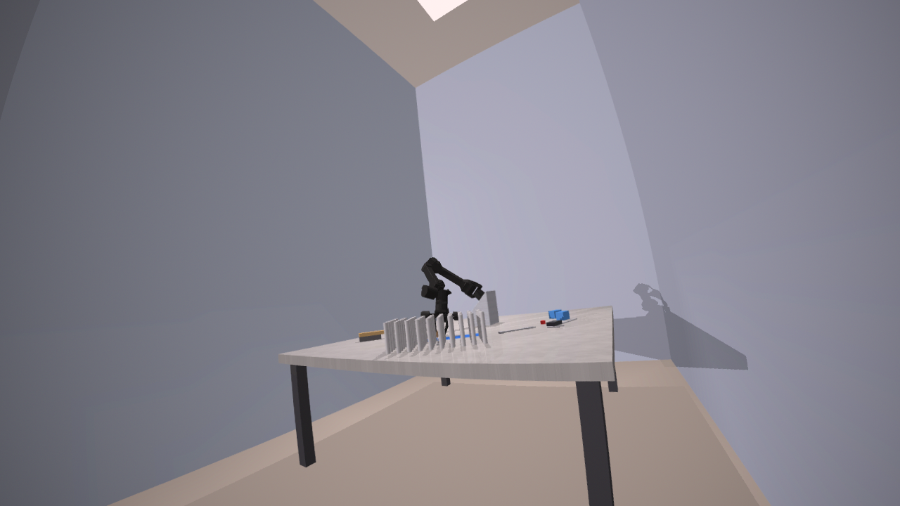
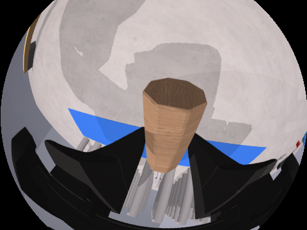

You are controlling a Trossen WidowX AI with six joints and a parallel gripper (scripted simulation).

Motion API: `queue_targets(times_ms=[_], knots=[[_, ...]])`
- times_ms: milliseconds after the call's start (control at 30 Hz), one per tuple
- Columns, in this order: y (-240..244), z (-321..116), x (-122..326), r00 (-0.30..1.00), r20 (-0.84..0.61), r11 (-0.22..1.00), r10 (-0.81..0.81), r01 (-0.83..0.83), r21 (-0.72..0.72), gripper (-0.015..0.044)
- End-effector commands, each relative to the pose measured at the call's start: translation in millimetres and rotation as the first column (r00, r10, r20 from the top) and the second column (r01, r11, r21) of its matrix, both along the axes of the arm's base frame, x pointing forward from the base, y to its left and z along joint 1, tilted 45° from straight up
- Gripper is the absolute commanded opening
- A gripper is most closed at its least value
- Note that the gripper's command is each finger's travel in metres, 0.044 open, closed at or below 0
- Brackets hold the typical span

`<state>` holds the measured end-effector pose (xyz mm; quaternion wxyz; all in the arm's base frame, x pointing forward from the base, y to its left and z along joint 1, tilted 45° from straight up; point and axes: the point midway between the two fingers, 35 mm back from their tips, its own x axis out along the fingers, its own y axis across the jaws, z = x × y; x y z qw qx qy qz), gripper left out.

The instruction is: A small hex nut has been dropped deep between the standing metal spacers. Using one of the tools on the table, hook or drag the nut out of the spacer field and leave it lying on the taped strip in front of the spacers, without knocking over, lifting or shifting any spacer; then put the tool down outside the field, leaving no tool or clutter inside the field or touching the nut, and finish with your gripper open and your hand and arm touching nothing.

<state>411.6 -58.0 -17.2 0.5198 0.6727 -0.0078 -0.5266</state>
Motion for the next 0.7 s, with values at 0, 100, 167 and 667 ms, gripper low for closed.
queue_targets(times_ms=[0, 100, 167, 667], knots=[[-3, 3, -3, 1.000, 0.002, 1.000, 0.000, 0.000, 0.000, 0.0000], [-3, 3, -4, 1.000, 0.002, 1.000, 0.000, 0.000, 0.000, 0.0000], [-4, 4, -5, 1.000, 0.001, 1.000, 0.000, 0.000, 0.000, 0.0000], [-8, 7, -13, 1.000, 0.001, 1.000, -0.001, 0.001, -0.001, 0.0000]])
